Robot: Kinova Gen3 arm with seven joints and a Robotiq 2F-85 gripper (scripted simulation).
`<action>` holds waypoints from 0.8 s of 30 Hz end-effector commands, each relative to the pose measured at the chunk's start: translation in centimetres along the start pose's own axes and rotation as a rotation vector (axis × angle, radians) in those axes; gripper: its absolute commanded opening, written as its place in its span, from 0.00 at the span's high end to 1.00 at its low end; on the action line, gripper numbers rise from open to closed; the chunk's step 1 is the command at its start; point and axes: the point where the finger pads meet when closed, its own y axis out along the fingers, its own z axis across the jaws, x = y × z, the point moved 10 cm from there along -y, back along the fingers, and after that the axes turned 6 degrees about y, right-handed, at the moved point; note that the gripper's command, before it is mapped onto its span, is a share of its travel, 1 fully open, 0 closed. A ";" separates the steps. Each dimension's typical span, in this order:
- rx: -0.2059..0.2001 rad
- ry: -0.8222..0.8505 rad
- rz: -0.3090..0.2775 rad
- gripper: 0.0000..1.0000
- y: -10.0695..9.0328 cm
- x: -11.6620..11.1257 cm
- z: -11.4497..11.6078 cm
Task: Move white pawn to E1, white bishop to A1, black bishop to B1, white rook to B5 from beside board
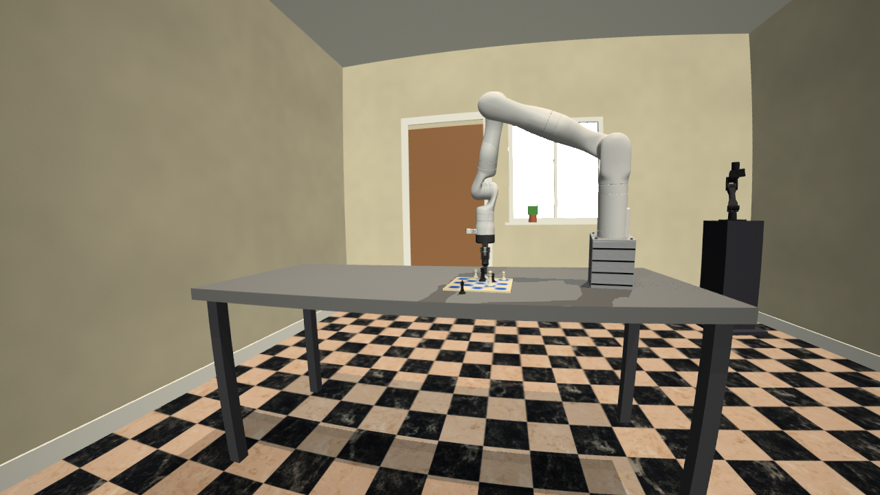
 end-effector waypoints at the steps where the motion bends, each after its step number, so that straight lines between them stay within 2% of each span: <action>1: 0.000 0.000 0.002 0.63 -0.1 -0.1 0.0; 13: 0.000 0.000 0.002 0.63 -0.1 -0.1 0.0; 14: 0.000 0.000 0.002 1.00 -0.1 -0.1 0.0; 24: 0.000 0.000 0.002 1.00 -0.1 -0.1 0.0</action>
